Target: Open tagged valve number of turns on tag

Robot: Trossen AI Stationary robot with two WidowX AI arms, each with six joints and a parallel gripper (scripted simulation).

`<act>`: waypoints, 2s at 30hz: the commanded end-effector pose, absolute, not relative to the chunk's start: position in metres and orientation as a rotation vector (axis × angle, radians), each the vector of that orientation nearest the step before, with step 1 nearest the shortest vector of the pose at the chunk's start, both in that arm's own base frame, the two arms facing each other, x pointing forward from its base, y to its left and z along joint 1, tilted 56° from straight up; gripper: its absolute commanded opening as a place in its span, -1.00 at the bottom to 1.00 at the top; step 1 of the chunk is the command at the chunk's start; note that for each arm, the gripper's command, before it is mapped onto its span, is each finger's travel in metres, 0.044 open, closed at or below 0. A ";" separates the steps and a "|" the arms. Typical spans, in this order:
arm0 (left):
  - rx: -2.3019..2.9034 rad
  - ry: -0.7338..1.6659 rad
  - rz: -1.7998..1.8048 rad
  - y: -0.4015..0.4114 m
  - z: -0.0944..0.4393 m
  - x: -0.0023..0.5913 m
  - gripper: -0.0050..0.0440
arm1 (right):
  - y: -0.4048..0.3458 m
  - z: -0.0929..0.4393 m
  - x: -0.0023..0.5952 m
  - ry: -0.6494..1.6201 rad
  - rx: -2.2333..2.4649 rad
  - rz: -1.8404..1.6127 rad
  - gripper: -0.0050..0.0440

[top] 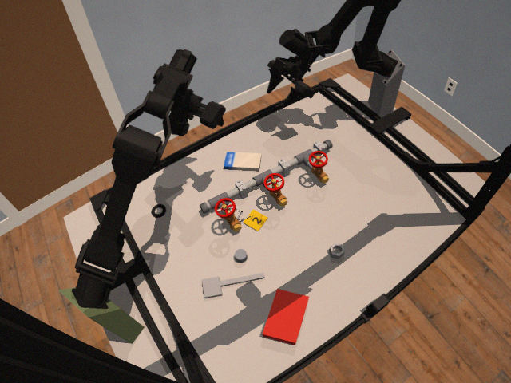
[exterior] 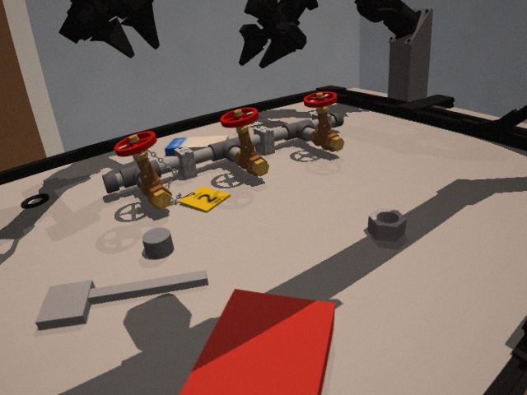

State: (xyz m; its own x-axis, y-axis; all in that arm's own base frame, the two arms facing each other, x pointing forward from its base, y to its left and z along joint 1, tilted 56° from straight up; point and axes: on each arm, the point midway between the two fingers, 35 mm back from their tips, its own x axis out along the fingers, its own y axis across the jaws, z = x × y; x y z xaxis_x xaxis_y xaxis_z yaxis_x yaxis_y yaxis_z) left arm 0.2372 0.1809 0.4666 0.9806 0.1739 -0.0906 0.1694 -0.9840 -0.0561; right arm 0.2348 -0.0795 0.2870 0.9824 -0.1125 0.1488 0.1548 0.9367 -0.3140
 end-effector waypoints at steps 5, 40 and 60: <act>-3.078 -0.267 0.147 0.181 0.467 0.237 0.84 | -0.080 0.287 0.235 -0.130 -0.331 -0.137 0.84; -1.759 0.019 0.324 0.105 0.417 0.261 0.84 | -0.080 0.287 0.235 -0.129 -0.331 -0.137 0.84; -0.556 0.289 0.264 0.052 0.373 0.249 0.84 | -0.080 0.287 0.235 -0.129 -0.331 -0.137 0.84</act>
